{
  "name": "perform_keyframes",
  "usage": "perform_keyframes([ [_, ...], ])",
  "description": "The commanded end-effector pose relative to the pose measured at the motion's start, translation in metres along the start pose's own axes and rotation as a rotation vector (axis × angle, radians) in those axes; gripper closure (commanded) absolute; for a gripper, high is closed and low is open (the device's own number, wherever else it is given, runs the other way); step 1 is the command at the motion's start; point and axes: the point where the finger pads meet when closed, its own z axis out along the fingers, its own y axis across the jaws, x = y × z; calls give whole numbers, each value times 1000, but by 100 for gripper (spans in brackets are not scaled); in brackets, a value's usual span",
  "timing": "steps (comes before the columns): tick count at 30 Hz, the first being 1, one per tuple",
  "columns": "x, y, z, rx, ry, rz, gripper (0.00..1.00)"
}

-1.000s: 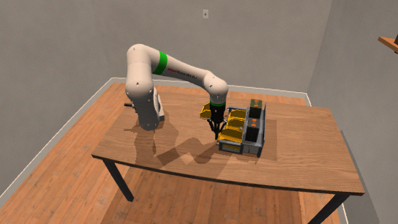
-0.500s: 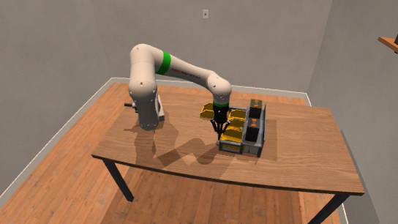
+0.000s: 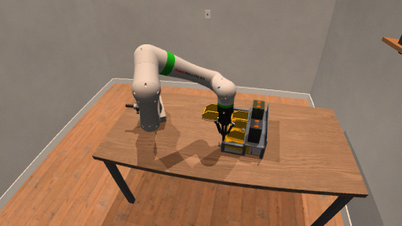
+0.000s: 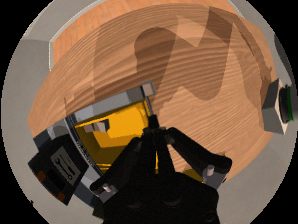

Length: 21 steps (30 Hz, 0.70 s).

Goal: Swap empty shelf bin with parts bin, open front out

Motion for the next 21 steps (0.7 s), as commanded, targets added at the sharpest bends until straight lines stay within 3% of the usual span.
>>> perform_keyframes([
  [1,0,-2,-1,2,0,0,90],
  [21,0,-4,-1,2,0,0,90],
])
